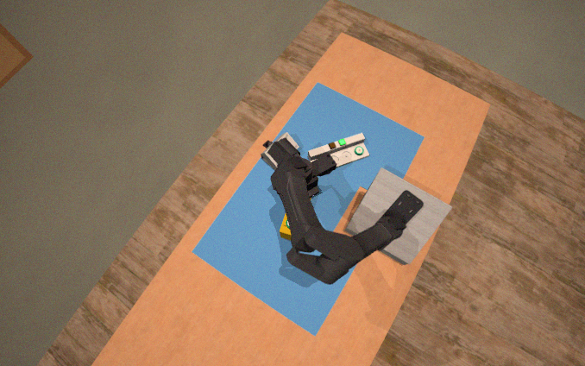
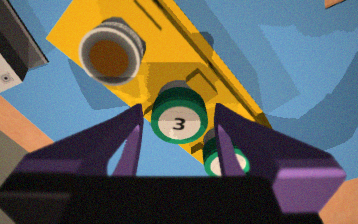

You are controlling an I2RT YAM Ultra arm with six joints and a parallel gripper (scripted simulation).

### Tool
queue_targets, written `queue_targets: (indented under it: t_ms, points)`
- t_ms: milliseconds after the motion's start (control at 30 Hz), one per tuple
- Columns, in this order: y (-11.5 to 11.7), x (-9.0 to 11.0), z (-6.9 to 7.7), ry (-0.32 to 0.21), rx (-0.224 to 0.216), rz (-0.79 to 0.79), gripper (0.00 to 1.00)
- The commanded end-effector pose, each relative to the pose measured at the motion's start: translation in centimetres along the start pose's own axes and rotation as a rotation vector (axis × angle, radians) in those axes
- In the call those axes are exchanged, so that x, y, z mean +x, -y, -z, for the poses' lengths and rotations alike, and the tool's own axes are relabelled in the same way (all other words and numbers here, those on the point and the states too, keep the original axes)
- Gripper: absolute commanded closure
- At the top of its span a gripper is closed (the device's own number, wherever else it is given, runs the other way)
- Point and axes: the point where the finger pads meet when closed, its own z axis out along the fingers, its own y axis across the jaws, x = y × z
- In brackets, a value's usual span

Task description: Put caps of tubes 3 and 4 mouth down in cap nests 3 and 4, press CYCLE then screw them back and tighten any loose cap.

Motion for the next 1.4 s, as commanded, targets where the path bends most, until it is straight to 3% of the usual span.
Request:
queue_targets:
  t_ms: [0,133,267,533,600,700,800,1367]
  points:
    - [-0.25,-0.10,0.40,-0.001,-0.014,-0.009,0.51]
    - [-0.24,-0.09,0.43,-0.001,-0.014,0.074,0.51]
    - [-0.24,-0.10,0.43,0.002,-0.014,0.407,0.51]
    - [-0.24,-0.09,0.43,0.004,-0.014,0.741,0.51]
    - [-0.25,-0.09,0.43,0.005,-0.013,0.892,0.51]
    - [-0.24,-0.10,0.43,0.005,-0.013,0.907,0.51]
    - [-0.24,-0.11,0.43,0.007,-0.013,1.146,0.51]
    - [-0.22,-0.11,0.43,0.012,-0.011,1.907,0.51]
